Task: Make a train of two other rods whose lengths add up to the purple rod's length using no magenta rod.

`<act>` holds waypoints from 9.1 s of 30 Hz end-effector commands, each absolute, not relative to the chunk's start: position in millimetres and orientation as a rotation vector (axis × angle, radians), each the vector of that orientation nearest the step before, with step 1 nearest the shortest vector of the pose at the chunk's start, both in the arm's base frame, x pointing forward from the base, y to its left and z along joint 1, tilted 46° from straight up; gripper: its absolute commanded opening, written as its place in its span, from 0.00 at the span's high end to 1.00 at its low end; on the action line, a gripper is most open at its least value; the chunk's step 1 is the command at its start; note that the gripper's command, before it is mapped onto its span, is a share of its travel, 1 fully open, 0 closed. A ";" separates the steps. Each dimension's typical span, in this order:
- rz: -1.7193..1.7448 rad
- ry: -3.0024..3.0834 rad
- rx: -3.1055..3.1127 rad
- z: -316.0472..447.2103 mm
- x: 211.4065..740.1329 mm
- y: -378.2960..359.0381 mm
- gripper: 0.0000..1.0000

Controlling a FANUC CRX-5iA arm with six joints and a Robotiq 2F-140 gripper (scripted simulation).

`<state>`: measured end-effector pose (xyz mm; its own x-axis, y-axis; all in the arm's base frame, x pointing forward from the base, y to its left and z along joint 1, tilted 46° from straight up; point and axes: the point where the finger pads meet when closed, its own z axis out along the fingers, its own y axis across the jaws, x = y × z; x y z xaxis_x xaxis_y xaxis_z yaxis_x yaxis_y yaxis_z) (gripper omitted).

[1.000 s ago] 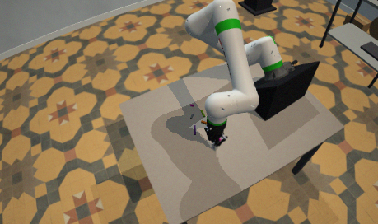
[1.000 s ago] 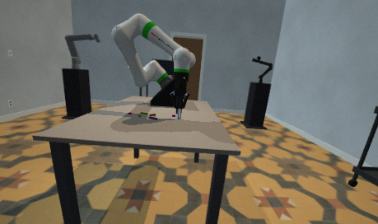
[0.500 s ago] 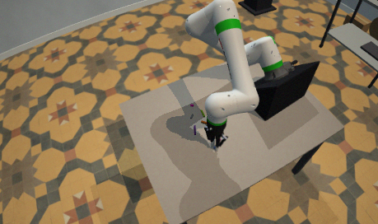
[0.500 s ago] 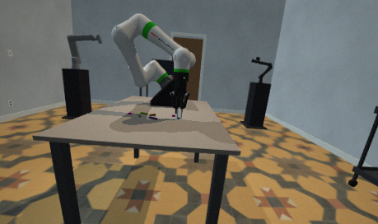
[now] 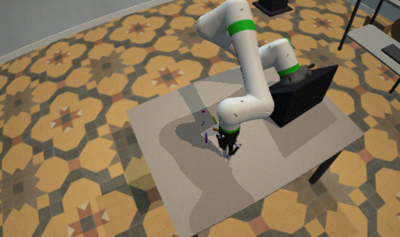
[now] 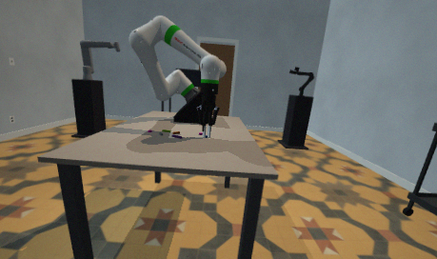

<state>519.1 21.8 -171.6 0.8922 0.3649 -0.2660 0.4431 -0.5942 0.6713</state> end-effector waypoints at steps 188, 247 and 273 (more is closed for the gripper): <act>-0.594 1.620 1.793 8.0 461.2 -136.6 0.85; -0.594 1.620 1.793 -1.3 462.4 -146.3 0.85; -0.594 1.620 1.793 -3.8 462.7 -148.8 0.85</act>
